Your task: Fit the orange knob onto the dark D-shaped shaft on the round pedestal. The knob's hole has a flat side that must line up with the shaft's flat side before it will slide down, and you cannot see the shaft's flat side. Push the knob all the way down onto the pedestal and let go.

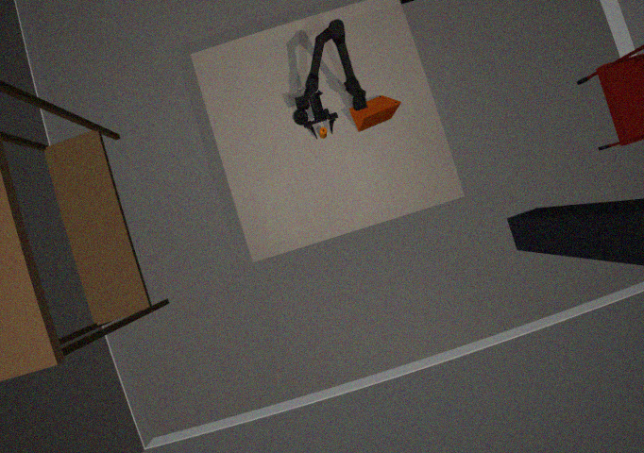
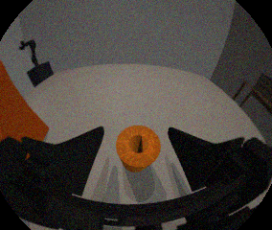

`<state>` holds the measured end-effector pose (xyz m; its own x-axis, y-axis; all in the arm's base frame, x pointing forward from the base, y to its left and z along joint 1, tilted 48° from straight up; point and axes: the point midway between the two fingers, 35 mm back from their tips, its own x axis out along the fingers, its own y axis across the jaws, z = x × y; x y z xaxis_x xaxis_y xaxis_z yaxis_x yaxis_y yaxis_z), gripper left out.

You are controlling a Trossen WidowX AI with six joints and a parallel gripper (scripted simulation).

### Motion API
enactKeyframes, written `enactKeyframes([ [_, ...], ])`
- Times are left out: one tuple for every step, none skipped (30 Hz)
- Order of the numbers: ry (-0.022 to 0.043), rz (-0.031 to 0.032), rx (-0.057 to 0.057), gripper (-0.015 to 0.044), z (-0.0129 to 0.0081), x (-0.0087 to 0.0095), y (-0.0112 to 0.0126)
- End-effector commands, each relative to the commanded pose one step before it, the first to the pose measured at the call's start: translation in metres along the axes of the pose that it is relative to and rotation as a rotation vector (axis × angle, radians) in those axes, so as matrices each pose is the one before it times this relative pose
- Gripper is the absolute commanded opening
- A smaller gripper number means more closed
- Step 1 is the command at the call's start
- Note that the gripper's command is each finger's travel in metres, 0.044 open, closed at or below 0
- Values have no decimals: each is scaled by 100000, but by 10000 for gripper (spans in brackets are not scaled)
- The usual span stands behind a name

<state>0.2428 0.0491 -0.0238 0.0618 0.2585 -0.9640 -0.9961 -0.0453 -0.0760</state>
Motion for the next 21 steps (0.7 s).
enactKeyframes([
  [-388, -45, -161, 440, 44, 12, -13],
  [0, 0, 0, 440, 0, 0, 0],
  [0, 0, 0, 440, 0, 0, 0],
  [21, 6, 2, 440, 183, -90, -37],
  [58, 15, 6, 440, 552, -273, -100],
  [73, 16, 14, 440, 931, -464, -128],
  [53, 8, 23, 440, 1241, -628, -95],
  [3, -2, 31, 440, 1275, -660, -8],
  [-48, -8, 38, 440, 1254, -667, 80],
  [-70, -7, 34, 440, 951, -520, 119],
  [-56, -4, 23, 440, 568, -317, 96],
  [-21, -1, 8, 440, 189, -106, 36],
  [0, 0, 0, 440, 0, 0, 0],
  [0, 0, 0, 440, 0, 0, 0],
  [0, 0, 0, 440, 0, 0, 0],
  [0, 0, 0, 440, 0, 0, 0],
  [1264, 836, 542, 440, -7, 66, 51],
  [3872, 2391, 1544, 440, -19, 185, 150],
  [6706, 3576, 2314, 440, -28, 265, 234],
  [8853, 3727, 2479, 440, -25, 255, 262],
  [9247, 2797, 2033, 440, -11, 164, 219],
])
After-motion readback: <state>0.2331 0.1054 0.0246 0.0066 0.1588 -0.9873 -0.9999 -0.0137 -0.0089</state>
